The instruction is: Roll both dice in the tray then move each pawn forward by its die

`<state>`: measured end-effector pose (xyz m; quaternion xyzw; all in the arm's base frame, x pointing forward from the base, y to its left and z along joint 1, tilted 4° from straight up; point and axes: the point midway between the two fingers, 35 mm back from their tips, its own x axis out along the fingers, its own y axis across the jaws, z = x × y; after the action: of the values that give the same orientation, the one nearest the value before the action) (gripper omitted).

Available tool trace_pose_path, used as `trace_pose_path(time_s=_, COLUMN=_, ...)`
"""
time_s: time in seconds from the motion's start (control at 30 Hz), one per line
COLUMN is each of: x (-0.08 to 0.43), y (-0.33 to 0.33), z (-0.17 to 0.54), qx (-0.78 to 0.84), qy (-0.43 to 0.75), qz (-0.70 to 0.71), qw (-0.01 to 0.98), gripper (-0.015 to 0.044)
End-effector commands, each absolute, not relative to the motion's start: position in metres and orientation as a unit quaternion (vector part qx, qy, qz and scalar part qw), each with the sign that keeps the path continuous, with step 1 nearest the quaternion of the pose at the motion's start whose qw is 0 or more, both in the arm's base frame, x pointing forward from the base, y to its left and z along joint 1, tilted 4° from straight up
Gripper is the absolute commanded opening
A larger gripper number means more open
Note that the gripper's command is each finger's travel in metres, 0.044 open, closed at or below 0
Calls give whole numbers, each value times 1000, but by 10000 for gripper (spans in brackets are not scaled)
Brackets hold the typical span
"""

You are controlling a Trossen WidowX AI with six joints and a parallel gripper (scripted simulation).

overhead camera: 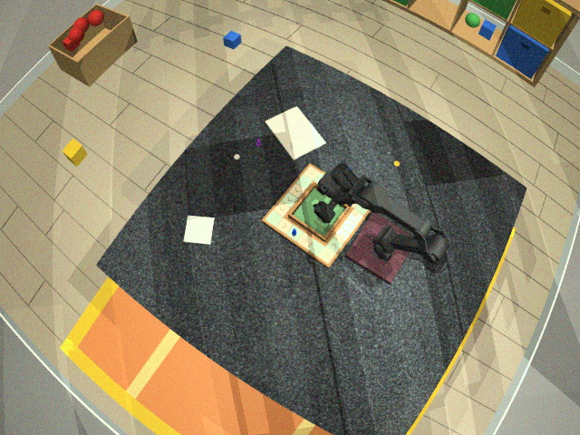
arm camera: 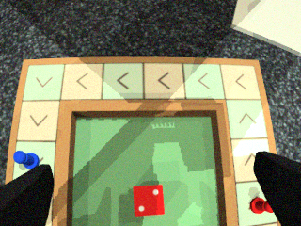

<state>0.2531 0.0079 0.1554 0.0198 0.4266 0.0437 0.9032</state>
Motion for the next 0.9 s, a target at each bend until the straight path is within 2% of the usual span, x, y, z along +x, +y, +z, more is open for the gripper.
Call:
trace_pose_path(time_s=0.0, x=260, y=8, z=146, qx=12, qy=517, qz=44, qw=855, gripper=440)
trace_pose_path(time_s=0.27, x=270, y=11, z=124, qx=-2, qy=682, qz=46, qw=730, gripper=440)
trace_pose_path(time_s=0.37, x=271, y=11, z=122, qx=-4, qy=694, qz=46, qw=718, gripper=440)
trace_pose_path(time_s=0.43, x=269, y=11, z=126, qx=5, qy=660, qz=45, qw=750, gripper=440)
trace_pose_path(time_s=0.5, x=274, y=3, z=125, qx=6, qy=662, qz=41, qw=749, gripper=387)
trace_pose_path(time_s=0.63, x=294, y=-52, z=115, qx=15, qy=672, qz=19, qw=740, gripper=282)
trace_pose_path(time_s=0.87, x=300, y=-161, z=89, qx=38, qy=691, qz=-10, qw=722, gripper=275)
